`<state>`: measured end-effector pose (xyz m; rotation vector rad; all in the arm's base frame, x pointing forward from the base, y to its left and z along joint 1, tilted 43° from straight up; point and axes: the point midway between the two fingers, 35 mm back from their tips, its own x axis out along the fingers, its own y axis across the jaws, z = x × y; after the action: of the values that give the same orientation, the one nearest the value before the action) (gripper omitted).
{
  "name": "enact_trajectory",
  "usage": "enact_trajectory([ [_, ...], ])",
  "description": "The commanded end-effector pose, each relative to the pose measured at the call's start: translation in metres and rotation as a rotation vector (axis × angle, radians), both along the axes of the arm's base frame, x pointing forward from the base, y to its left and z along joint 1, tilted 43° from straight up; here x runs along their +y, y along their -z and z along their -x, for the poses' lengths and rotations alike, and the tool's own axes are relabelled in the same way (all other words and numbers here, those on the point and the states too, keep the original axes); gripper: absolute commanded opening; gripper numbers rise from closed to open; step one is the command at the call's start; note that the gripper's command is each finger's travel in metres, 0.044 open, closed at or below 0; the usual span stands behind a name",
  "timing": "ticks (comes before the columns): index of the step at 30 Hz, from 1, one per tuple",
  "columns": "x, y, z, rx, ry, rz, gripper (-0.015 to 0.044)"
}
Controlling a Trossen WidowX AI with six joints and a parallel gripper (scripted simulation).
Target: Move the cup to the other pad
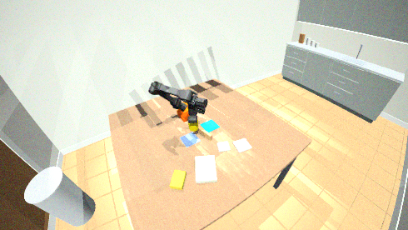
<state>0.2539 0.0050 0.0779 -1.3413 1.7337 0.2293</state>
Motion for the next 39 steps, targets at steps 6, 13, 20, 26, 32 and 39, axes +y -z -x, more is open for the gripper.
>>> enact_trajectory([
  [6,0.019,0.017,0.004,0.003,0.003,-0.005,0.0],
  [13,0.033,0.029,0.006,0.003,0.003,-0.006,0.0],
  [20,0.047,0.042,0.01,0.003,0.004,-0.007,0.0],
  [26,0.059,0.052,0.013,0.003,0.004,-0.007,0.0],
  [32,0.071,0.063,0.016,0.003,0.004,-0.008,0.0],
  [39,0.084,0.075,0.019,0.003,0.004,-0.009,0.0],
])
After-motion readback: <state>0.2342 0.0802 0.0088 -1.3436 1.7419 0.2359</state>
